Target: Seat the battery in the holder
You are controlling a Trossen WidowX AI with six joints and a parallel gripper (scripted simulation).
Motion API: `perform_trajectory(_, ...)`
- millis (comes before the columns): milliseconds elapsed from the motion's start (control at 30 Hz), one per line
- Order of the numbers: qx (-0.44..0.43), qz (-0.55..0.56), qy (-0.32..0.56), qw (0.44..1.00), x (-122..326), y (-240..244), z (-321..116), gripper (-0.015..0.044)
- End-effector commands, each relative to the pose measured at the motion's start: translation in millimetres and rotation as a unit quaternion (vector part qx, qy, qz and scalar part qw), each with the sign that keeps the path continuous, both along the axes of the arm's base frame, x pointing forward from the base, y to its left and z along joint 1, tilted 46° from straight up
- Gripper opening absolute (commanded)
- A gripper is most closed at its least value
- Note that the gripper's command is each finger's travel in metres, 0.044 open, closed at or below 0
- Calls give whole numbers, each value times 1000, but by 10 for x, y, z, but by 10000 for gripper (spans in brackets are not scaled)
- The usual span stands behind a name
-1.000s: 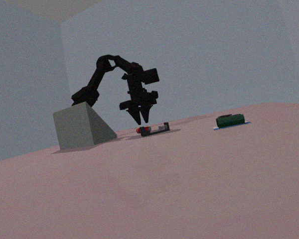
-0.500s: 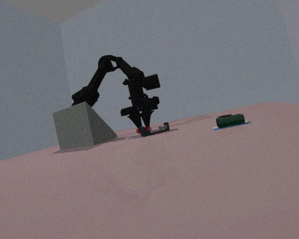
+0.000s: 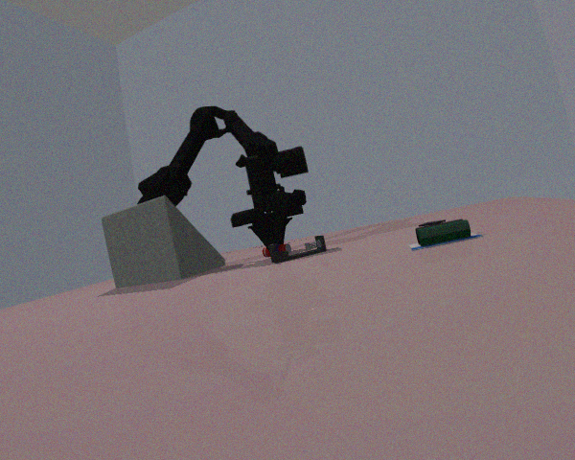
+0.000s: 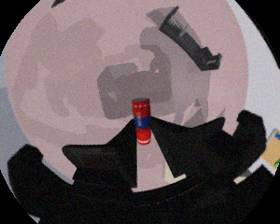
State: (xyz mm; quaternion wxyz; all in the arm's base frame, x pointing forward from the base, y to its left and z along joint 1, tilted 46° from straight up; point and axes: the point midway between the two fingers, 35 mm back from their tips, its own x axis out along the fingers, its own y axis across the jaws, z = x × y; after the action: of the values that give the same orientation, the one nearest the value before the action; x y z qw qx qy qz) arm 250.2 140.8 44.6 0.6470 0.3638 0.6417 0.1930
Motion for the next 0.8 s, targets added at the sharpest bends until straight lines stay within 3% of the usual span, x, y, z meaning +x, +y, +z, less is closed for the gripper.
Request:
perform_trajectory(0,1,-1,2,1000,-2,7,-10,68)
perform_trajectory(567,-1,1,0,1000,-42,-358,332,68)
perform_trajectory(767,-14,63,-65,996,162,-516,277,68)
